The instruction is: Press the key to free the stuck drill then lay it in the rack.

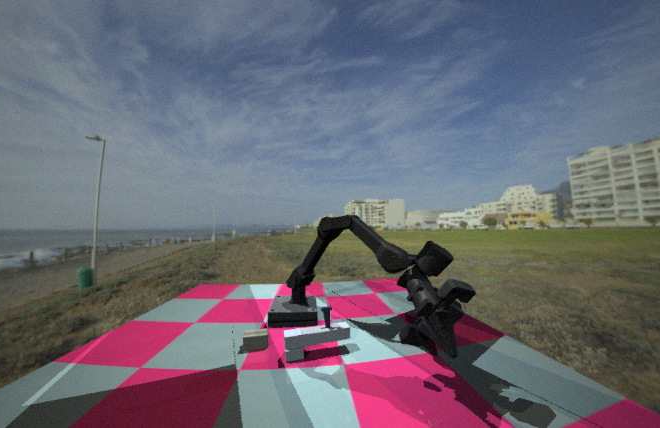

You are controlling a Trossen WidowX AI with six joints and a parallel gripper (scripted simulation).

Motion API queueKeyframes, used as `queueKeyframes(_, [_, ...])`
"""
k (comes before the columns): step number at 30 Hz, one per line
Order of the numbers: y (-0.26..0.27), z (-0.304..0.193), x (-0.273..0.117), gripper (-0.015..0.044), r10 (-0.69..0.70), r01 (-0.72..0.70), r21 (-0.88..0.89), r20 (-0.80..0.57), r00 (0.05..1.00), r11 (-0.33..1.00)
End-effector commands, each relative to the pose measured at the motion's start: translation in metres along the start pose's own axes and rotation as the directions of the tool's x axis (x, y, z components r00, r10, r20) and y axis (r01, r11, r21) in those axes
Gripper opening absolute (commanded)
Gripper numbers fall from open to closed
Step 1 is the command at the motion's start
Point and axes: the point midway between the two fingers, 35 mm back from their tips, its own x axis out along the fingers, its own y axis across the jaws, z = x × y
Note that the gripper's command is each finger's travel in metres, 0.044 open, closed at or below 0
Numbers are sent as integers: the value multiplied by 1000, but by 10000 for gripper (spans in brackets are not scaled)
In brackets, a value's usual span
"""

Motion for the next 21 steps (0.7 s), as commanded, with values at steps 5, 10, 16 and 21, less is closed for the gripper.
queueKeyframes(5, [51, -79, -40, 0, 347, -347, 477, 93, 933, 808])
queueKeyframes(10, [72, -105, -64, 0, 466, -433, 633, 126, 876, 642])
queueKeyframes(16, [100, -133, -100, 0, 601, -469, 796, 171, 781, 383])
queueKeyframes(21, [123, -154, -137, 0, 701, -423, 896, 216, 679, 134])
